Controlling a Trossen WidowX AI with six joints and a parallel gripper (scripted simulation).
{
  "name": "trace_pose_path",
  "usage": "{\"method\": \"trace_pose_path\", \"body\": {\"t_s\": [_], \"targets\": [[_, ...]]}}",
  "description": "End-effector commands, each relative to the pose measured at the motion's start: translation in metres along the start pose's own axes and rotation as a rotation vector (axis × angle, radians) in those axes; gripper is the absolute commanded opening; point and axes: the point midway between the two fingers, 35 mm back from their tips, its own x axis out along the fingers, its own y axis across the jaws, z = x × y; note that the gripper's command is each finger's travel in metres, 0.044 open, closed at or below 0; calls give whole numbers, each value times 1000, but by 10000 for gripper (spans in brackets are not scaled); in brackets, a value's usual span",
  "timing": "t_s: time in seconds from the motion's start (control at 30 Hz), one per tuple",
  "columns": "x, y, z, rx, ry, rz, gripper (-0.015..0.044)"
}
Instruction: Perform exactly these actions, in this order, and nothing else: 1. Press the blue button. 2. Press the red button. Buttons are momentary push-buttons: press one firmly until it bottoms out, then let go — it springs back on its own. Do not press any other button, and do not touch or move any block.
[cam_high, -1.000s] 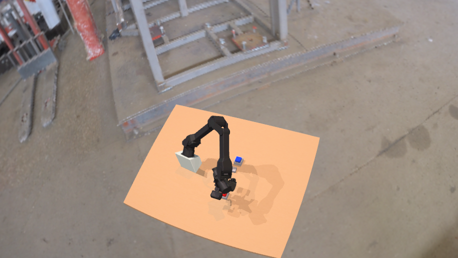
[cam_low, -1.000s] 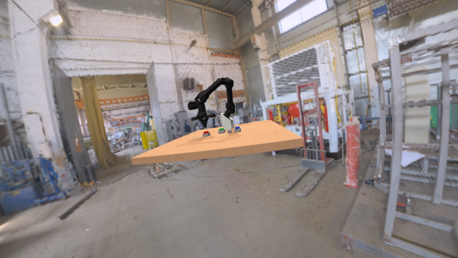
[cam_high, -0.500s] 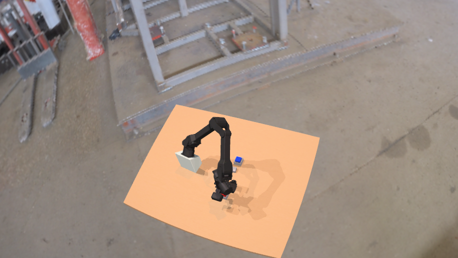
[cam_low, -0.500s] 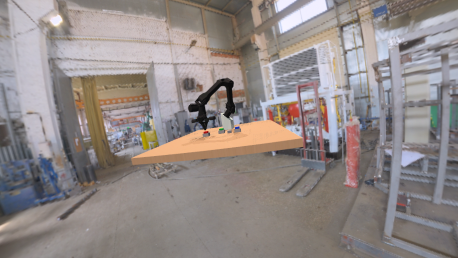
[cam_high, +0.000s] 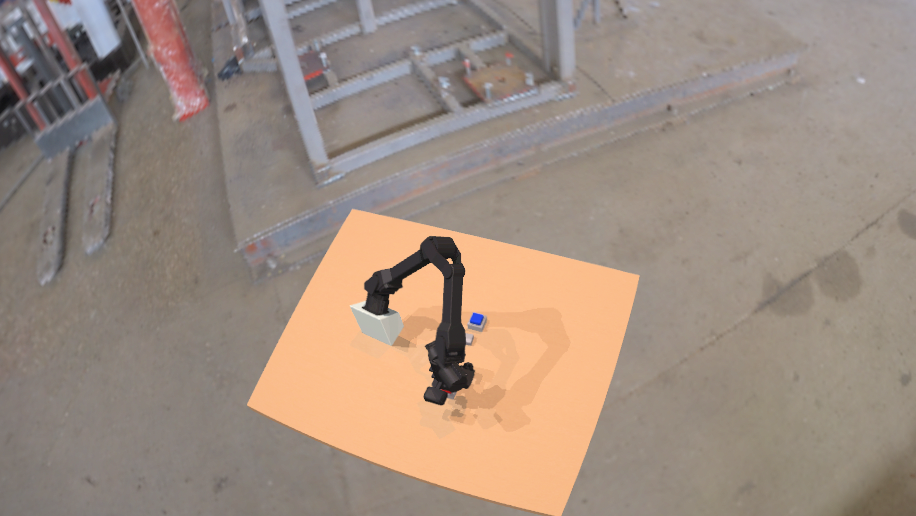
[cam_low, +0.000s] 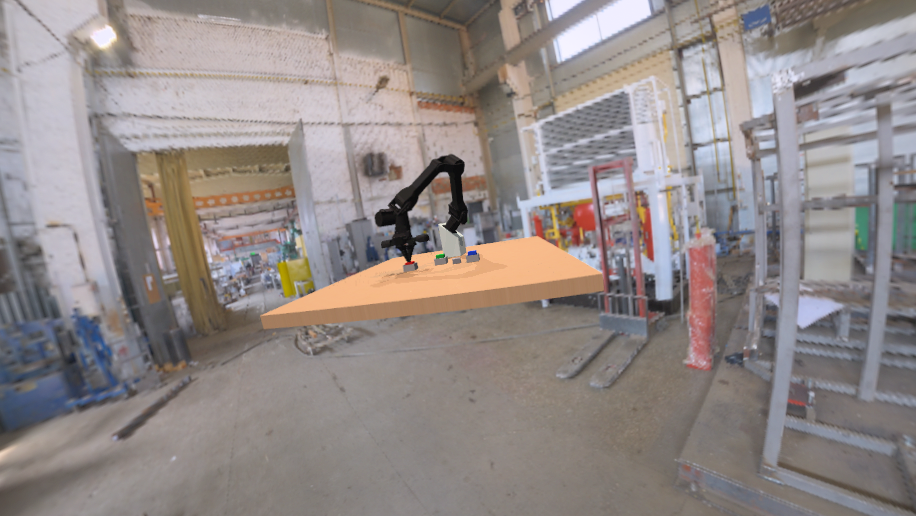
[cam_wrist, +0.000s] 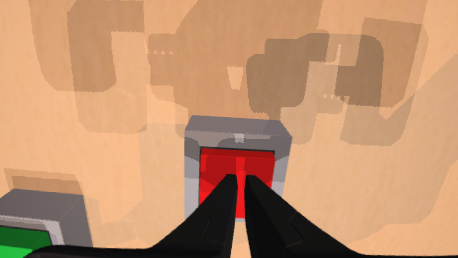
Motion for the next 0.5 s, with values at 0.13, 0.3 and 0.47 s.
{"method": "trace_pose_path", "body": {"t_s": [0.13,0.3,0.47], "targets": [[3,2,-3,8,3,8,20],[3,2,-3,8,3,8,20],[-10,0,-1,3,1,2,20]]}}
